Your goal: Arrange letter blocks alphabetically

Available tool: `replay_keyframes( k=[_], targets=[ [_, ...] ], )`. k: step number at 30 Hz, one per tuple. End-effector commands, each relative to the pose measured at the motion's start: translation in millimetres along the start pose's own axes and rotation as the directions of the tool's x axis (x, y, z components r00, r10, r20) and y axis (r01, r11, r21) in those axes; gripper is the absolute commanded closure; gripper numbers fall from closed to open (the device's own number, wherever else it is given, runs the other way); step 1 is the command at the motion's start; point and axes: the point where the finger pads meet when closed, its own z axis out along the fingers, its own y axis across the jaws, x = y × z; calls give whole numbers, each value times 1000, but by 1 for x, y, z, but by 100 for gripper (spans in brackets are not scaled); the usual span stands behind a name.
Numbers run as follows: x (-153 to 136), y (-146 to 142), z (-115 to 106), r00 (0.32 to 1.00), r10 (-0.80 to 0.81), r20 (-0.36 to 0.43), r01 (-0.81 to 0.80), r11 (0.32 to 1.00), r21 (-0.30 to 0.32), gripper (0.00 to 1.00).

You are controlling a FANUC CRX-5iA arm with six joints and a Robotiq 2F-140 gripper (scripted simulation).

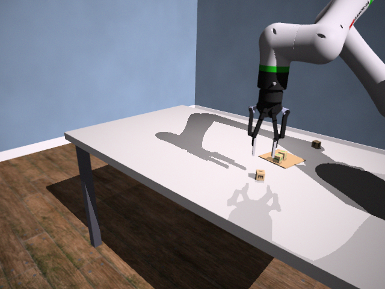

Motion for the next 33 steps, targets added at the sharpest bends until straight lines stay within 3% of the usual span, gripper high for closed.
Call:
replay_keyframes(
  k=[1,33],
  targets=[
    [0,0,0,1000,0,0,0,1000,0,60],
    [0,0,34,1000,0,0,0,1000,0,60]
  ],
)
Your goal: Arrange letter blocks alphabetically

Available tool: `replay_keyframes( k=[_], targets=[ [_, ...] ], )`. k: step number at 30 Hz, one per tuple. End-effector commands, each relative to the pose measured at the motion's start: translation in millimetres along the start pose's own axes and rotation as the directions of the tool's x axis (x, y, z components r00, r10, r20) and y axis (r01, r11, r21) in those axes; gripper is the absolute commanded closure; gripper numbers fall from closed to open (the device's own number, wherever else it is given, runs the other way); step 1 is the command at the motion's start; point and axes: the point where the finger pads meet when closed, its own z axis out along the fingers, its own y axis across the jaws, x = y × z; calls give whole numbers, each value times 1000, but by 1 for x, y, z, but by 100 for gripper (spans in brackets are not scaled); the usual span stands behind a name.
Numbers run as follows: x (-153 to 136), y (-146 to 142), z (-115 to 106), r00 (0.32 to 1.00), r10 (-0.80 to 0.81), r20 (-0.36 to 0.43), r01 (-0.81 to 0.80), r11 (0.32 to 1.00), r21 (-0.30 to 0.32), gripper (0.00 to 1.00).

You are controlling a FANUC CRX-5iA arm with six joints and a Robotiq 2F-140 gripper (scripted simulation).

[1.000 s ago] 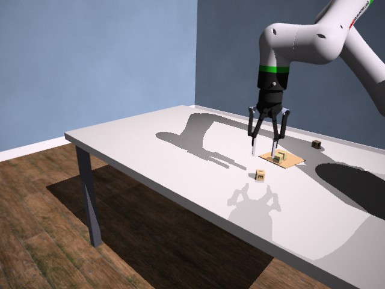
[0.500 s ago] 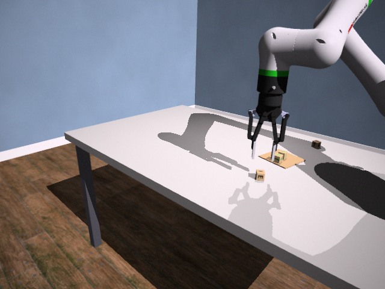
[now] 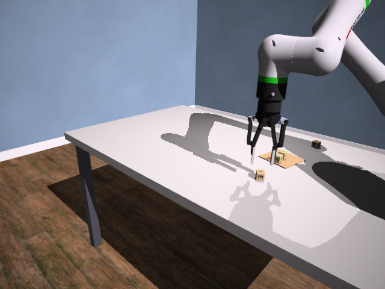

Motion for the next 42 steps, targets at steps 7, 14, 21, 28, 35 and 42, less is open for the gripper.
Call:
replay_keyframes(
  k=[7,14,21,28,35,42],
  targets=[
    [0,0,11,1000,0,0,0,1000,0,60],
    [0,0,16,1000,0,0,0,1000,0,60],
    [0,0,19,1000,0,0,0,1000,0,60],
    [0,0,19,1000,0,0,0,1000,0,60],
    [0,0,19,1000,0,0,0,1000,0,60],
    [0,0,25,1000,0,0,0,1000,0,60]
  ],
)
